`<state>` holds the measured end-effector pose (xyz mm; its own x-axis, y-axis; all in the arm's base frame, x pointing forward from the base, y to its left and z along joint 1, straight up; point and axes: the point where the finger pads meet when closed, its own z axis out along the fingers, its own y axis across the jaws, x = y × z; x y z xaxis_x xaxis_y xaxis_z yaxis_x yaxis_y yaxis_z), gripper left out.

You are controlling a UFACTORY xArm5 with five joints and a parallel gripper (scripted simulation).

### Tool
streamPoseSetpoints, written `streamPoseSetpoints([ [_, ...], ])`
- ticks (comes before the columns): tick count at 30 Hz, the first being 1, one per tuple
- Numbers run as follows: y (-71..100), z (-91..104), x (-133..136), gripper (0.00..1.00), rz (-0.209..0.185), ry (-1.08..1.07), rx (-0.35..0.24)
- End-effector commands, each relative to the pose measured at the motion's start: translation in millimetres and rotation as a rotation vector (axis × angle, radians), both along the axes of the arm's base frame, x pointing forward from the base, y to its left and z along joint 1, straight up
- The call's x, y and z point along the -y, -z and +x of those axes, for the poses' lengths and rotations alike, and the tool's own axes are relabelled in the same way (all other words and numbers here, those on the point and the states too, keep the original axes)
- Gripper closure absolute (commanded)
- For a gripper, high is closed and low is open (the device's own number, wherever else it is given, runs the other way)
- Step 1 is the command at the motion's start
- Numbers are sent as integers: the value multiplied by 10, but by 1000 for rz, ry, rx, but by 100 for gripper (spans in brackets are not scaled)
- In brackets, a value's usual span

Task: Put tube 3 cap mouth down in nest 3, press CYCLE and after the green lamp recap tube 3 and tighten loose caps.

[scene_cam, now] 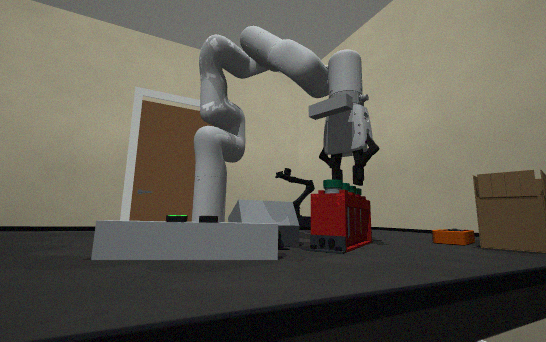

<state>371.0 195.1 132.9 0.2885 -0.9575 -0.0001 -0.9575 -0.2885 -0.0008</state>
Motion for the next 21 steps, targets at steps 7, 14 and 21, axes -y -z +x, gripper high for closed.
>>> streamPoseSetpoints([
  [7,-323,9,-5,54,2,0,3],
  [14,-329,172,268,54,1,-296,4],
  [21,-329,368,598,54,0,-489,4],
])
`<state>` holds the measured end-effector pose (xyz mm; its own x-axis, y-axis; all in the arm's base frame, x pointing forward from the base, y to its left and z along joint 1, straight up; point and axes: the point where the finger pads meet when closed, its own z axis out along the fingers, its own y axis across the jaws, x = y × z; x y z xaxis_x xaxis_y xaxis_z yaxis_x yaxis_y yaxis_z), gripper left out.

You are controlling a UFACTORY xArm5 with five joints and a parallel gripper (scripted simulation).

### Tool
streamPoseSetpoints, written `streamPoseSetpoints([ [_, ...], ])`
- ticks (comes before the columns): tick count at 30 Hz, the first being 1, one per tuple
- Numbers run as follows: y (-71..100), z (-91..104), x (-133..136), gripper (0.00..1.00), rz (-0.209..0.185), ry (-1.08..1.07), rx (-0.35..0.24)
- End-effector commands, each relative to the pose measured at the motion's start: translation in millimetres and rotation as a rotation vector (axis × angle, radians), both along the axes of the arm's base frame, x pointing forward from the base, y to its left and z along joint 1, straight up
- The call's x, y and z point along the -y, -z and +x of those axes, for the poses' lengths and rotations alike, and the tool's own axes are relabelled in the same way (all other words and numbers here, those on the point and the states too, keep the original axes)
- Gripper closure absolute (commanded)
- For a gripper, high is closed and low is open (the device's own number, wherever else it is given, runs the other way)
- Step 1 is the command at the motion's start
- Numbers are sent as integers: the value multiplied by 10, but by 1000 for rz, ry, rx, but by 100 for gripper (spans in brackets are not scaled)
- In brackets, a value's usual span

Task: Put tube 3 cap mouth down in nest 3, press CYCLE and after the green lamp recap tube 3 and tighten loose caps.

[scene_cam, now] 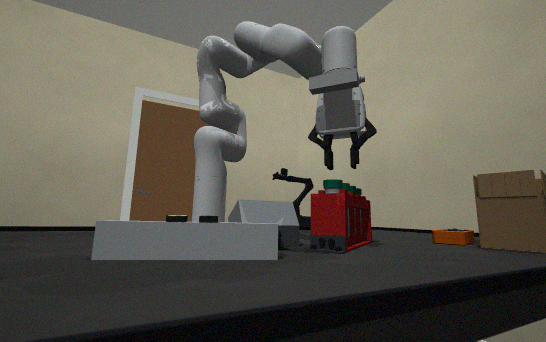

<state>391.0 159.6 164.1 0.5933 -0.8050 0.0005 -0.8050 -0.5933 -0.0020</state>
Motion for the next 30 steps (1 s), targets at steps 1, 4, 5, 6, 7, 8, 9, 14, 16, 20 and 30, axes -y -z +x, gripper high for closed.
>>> streamPoseSetpoints([
  [1,-17,198,293,54,0,-146,3],
  [4,-17,304,472,54,0,-146,3],
  [5,-17,304,472,54,0,-146,3],
  [6,-17,304,472,54,0,-146,3],
  [7,-17,342,537,54,0,-146,3],
  [8,-17,342,537,54,0,-146,3],
  [9,-17,343,537,54,0,-146,3],
  [14,-17,342,536,54,0,-146,3],
  [16,43,343,537,54,0,-146,3],
  [20,163,343,536,54,0,-146,3],
  [30,338,345,536,54,0,-146,3],
])
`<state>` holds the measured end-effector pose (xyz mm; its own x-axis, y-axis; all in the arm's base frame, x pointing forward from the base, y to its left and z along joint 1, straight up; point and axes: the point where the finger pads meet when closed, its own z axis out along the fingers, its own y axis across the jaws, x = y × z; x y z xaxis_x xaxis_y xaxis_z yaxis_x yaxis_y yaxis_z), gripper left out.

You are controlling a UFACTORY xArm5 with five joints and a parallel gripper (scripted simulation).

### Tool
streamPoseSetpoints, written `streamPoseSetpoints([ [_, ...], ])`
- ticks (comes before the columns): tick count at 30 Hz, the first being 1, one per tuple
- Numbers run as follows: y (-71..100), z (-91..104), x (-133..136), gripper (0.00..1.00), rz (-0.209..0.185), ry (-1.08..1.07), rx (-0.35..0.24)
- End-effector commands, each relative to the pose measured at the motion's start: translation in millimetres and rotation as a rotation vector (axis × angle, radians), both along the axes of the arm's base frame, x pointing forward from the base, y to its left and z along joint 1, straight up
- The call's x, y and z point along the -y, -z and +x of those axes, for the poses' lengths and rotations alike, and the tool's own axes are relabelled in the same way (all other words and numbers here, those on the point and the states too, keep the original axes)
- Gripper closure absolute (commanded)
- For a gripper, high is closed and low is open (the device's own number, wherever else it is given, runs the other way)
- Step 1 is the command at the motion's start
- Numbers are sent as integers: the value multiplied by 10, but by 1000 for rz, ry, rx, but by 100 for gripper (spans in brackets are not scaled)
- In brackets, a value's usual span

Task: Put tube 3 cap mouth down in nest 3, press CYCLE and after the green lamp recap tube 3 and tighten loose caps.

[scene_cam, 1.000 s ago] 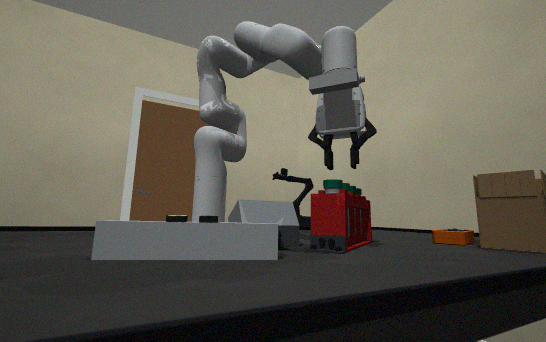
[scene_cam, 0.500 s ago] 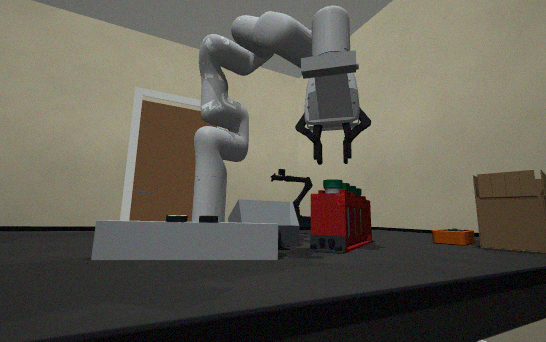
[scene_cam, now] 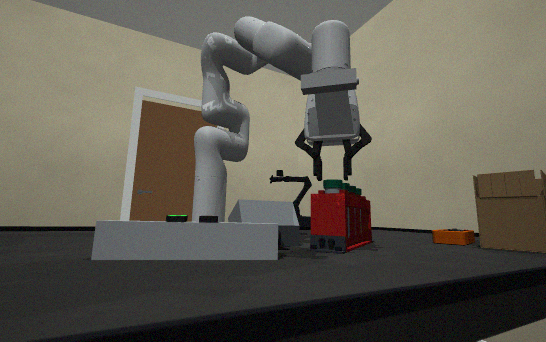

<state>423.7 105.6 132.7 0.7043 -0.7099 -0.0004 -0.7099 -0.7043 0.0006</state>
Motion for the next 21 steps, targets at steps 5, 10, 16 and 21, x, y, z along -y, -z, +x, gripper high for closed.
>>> streamPoseSetpoints([
  [5,25,18,-4,54,1,0,5],
  [10,39,18,-4,54,1,0,5],
  [16,69,18,-4,54,1,0,5],
  [21,94,18,-4,54,1,0,5],
])
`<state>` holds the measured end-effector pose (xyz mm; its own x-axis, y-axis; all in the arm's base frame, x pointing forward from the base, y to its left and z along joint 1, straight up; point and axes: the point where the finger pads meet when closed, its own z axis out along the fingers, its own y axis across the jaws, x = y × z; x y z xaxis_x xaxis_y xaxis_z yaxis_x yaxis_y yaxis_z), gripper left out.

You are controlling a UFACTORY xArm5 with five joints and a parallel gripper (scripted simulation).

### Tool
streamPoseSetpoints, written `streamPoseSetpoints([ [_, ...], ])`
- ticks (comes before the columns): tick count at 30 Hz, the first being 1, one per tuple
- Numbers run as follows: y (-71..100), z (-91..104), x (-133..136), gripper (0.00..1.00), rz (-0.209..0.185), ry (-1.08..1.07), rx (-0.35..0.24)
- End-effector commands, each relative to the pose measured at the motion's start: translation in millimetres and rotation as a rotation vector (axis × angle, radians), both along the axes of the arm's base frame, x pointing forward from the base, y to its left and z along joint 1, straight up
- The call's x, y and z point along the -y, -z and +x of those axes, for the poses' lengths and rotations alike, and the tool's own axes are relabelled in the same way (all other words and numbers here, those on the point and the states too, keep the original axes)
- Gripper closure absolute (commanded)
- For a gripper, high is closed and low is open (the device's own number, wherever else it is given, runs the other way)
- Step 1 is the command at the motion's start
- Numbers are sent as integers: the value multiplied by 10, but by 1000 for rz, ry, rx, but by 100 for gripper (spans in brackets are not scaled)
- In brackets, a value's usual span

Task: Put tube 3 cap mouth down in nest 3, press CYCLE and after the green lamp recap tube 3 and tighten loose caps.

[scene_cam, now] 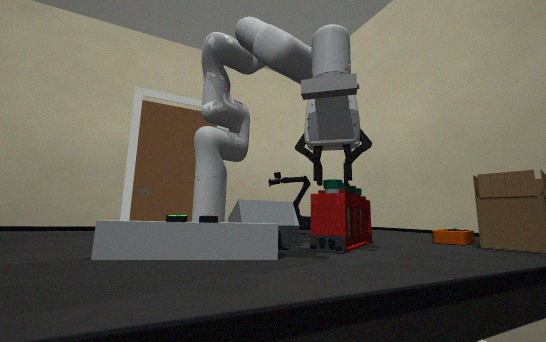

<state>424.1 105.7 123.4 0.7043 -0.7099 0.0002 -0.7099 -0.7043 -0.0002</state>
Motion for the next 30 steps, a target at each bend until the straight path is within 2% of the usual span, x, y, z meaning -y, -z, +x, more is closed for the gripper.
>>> streamPoseSetpoints([
  [1,6,13,-3,54,1,0,4],
  [10,31,13,-3,54,1,0,4],
  [11,31,13,-3,100,1,0,4],
  [25,31,13,-3,100,1,0,4],
  [30,31,13,-3,100,1,100,4],
])
